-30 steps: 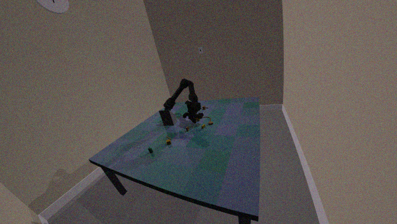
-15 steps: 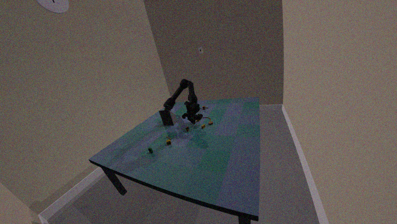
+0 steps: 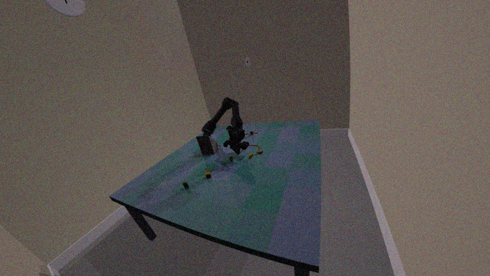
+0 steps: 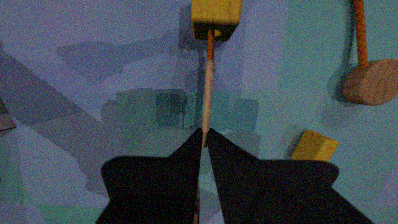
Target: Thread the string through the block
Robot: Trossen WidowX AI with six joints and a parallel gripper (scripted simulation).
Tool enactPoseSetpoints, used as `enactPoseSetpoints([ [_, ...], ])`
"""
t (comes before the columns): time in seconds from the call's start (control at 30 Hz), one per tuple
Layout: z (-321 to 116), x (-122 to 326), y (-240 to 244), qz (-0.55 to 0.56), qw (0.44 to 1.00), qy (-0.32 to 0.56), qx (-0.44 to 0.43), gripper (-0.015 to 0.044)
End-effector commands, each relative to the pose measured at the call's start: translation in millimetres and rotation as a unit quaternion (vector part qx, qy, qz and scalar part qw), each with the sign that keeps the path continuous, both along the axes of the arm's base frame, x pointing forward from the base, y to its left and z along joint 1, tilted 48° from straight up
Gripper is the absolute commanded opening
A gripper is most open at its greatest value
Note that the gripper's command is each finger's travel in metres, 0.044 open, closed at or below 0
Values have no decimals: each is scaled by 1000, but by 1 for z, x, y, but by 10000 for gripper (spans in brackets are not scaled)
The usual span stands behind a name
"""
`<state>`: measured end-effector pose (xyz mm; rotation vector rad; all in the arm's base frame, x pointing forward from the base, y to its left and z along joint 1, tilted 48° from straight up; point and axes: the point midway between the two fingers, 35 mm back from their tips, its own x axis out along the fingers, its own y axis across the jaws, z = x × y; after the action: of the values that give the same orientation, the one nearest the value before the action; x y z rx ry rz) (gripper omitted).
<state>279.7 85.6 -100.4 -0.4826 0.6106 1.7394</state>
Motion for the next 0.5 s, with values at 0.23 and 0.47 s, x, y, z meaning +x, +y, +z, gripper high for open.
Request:
enactPoseSetpoints([
  [0.23,-9,1,-11,-1,1000,3,-3,0],
  [0.47,-12,1,-16,-3,1000,6,-4,0],
])
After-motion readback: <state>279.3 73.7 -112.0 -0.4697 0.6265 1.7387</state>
